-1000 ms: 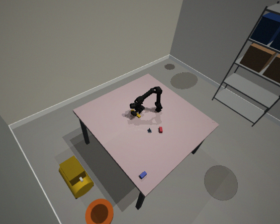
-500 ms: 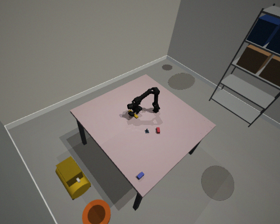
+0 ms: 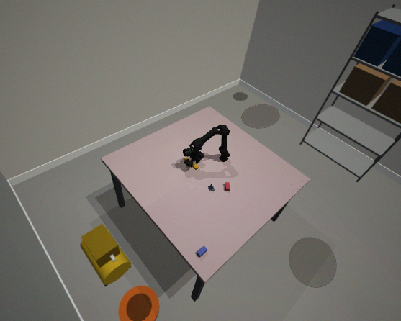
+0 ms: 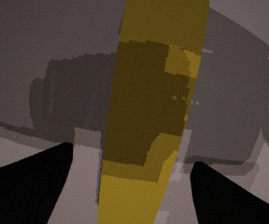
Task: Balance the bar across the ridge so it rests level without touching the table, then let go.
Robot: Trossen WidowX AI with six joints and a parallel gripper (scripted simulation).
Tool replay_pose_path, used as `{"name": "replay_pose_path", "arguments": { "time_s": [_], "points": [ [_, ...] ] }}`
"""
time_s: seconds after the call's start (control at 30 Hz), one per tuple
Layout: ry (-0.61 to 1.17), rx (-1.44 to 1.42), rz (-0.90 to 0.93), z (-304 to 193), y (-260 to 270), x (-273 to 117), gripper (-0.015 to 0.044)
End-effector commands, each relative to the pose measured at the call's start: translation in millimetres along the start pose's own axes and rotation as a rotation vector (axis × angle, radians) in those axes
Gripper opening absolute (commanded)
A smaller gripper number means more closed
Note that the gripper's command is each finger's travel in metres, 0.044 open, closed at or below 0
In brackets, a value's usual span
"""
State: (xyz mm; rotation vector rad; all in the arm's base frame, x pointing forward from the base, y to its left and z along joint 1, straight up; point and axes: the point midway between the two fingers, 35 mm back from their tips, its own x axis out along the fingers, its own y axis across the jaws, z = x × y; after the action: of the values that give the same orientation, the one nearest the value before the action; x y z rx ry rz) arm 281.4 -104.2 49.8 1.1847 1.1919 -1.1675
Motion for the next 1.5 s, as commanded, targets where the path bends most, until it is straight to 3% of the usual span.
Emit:
{"name": "replay_pose_path", "arguments": {
  "time_s": [0.0,0.5,0.7,0.97,1.1,1.47],
  "points": [
    [0.007,-0.003,-0.006,-1,-1,2,0.0315],
    [0.007,-0.003,-0.006,-1,-1,2,0.0315],
    [0.0,0.0,0.0,0,0,0,0.0157],
    [0.0,0.0,0.0,0,0,0,0.0104],
    [0.0,0.0,0.0,0,1,-6,0.0],
    [0.002,-0.001,-0.002,1,4,-33,0.0]
  ]
}}
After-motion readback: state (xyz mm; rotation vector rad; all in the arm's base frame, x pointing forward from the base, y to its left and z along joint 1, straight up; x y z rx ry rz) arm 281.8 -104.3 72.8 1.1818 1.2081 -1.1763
